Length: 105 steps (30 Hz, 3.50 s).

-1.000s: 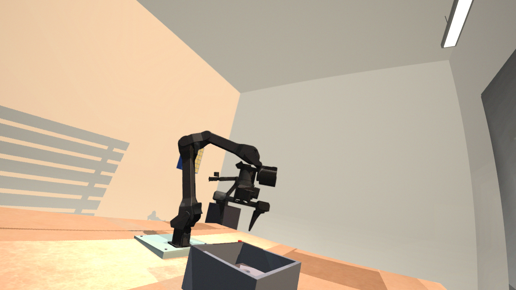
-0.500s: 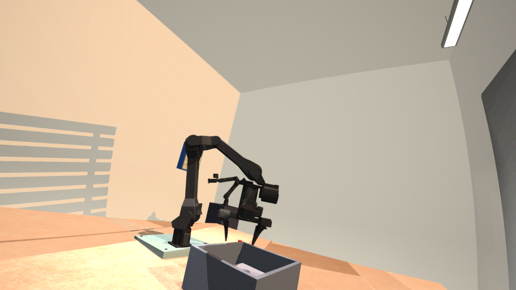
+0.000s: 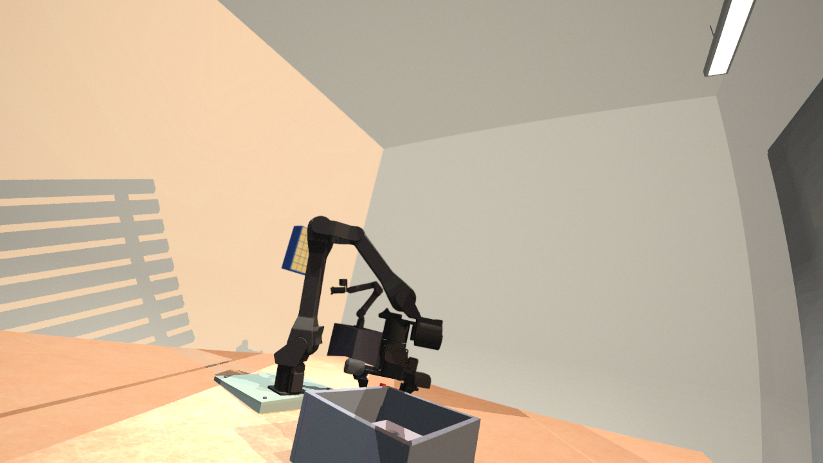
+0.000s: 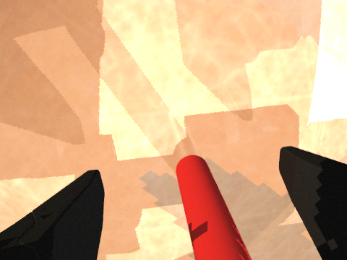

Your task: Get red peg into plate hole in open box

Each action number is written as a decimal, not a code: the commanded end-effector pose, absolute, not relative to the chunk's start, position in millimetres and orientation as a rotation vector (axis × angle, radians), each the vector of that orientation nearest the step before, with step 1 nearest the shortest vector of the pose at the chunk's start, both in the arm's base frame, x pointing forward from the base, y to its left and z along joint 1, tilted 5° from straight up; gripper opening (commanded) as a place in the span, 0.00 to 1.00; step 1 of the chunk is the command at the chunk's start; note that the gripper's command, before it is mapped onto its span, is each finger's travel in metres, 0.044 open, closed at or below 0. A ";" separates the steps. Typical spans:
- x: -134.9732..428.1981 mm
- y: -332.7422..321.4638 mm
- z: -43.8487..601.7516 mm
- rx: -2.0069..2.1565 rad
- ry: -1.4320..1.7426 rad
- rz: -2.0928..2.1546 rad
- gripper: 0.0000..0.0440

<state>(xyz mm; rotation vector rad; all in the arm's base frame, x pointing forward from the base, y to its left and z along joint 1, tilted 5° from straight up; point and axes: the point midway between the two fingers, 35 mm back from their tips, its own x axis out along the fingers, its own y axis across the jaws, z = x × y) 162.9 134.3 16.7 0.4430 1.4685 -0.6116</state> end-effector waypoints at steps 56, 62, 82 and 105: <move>292.4 30.0 118.3 0.585 1.129 -0.823 0.00; 307.0 10.0 108.9 0.576 1.147 -0.814 0.00; 324.1 -17.6 59.0 0.524 1.303 -0.701 0.31; 391.4 -3.4 103.6 0.613 1.352 -0.526 1.00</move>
